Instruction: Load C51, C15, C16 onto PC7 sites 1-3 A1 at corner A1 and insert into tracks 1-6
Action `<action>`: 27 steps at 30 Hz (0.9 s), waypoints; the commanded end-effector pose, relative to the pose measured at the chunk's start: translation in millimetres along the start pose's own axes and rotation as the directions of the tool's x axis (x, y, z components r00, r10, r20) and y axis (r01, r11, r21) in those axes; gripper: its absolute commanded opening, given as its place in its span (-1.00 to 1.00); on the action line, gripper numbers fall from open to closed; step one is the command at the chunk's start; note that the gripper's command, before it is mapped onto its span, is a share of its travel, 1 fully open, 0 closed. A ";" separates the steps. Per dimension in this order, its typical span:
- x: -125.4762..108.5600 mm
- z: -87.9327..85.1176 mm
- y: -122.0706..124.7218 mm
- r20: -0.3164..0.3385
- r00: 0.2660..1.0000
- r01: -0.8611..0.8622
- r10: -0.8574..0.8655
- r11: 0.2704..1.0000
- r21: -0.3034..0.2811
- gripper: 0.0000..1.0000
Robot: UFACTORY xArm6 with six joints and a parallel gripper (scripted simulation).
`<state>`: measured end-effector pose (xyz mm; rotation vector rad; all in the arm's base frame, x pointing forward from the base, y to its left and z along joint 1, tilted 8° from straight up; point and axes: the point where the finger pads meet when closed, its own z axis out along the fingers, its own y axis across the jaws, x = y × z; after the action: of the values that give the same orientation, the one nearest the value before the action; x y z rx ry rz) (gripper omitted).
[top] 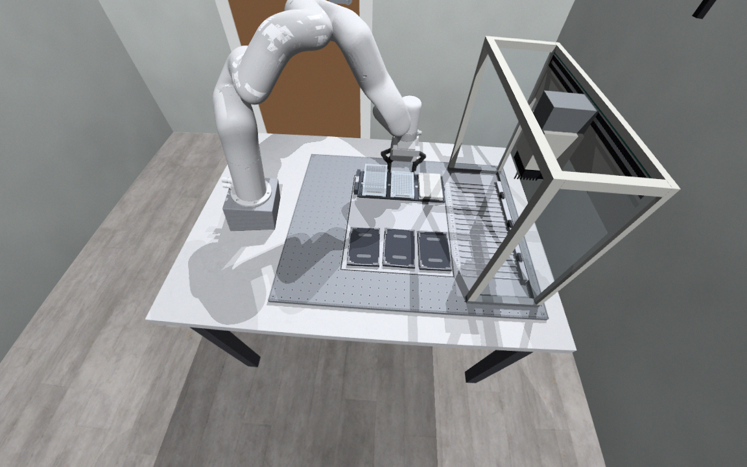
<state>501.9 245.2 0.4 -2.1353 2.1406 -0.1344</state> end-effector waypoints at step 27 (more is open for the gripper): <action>13.2 -1.7 -1.7 0.002 1.000 0.000 0.000 1.000 0.004 1.00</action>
<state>501.9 233.2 0.3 -2.1352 2.1402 -0.1345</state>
